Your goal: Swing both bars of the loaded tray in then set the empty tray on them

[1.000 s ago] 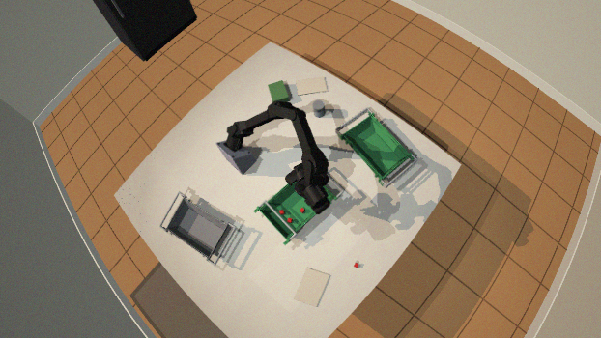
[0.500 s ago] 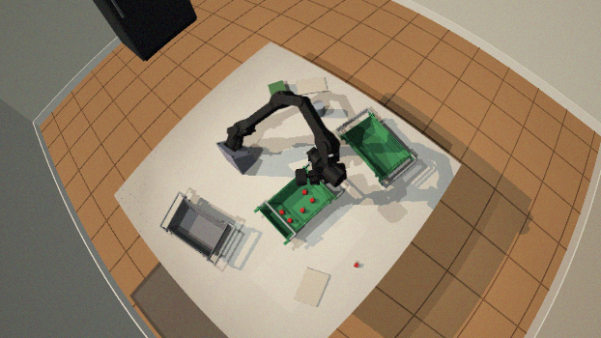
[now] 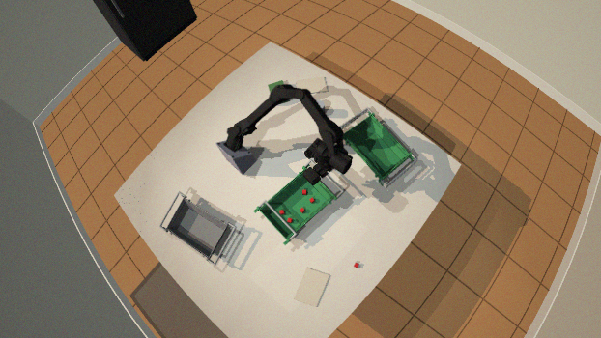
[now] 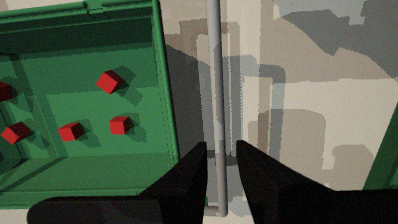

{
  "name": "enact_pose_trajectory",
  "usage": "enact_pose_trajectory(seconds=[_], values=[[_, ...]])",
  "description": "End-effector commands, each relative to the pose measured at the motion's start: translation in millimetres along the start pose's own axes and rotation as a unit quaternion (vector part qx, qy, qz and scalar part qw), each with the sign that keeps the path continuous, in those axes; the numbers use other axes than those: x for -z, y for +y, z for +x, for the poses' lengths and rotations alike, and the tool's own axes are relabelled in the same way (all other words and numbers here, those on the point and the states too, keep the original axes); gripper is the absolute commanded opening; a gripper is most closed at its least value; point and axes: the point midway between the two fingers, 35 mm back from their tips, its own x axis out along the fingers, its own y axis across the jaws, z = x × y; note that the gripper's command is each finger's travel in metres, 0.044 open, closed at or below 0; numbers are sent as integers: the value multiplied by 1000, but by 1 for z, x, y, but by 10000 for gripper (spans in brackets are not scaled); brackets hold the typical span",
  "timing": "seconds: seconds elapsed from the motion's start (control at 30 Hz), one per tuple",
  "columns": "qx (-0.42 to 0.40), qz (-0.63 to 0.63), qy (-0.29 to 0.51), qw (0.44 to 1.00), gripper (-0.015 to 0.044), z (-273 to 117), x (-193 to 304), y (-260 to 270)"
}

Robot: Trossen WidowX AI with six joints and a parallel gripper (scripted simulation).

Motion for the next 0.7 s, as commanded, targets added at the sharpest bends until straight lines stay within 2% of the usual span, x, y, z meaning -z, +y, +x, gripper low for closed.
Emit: enact_pose_trajectory(seconds=[0.0, 0.43, 0.67], values=[[2, -9, -4, 1000, 85, 5, -3, -1], [4, -9, -4, 1000, 85, 59, -3, -1], [4, -9, -4, 1000, 85, 62, -3, -1]])
